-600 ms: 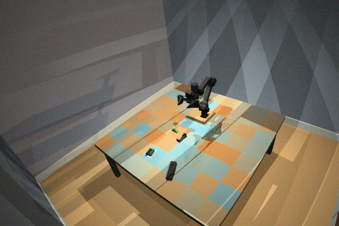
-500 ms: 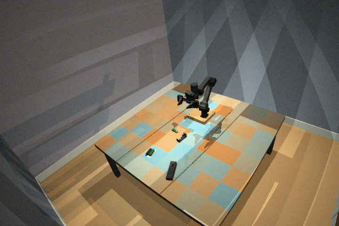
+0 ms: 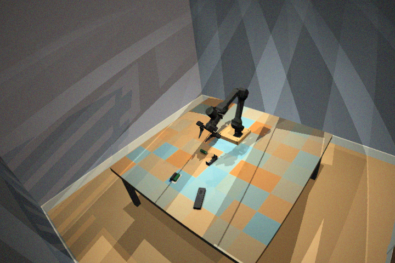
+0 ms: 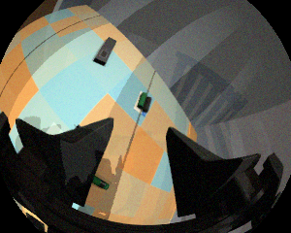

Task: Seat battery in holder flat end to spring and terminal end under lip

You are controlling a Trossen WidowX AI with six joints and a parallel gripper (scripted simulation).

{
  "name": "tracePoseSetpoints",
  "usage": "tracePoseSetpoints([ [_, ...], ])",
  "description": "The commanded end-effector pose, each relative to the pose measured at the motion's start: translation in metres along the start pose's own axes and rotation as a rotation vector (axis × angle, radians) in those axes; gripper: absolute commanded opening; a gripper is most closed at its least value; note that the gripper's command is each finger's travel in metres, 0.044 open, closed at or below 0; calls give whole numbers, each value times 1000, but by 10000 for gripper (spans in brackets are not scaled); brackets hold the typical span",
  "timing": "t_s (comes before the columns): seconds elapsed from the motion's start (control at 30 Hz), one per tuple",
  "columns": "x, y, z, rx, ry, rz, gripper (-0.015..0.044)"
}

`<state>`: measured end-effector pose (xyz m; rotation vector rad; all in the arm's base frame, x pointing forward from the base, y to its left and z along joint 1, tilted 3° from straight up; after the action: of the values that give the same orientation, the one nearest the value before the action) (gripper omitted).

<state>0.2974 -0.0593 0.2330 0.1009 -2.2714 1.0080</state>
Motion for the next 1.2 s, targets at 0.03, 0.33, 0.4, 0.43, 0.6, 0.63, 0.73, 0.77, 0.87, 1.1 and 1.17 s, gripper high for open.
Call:
tracePoseSetpoints([
  [0.03, -46, 1, 53, 403, 259, -349, 236],
  [0.33, -71, 9, 111, 714, 296, -810, 236],
  [0.4, -75, 11, 125, 772, 268, -922, 236],
  [0.43, -76, 12, 129, 789, 256, -958, 236],
  [0.6, -76, 12, 130, 794, 252, -970, 236],
  [0.63, -76, 12, 130, 794, 252, -970, 236],
  [0.73, -76, 12, 130, 794, 252, -970, 236],
  [0.77, -76, 12, 130, 794, 252, -970, 236],
  [0.87, -76, 12, 130, 794, 252, -970, 236],
  [1.1, -81, 16, 134, 794, 252, -970, 236],
  [1.17, -83, 18, 136, 794, 252, -970, 236],
])
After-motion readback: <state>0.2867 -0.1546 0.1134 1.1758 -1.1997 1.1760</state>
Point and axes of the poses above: the point midway between the two fingers, 35 mm back from their tips, its own x axis back along the fingers, its own y axis across the jaws, z = x × y, the point moved 7 cm from there along x, back along the fingers, and after that the axes turned 6 degrees about x, right-handed, at the moved point
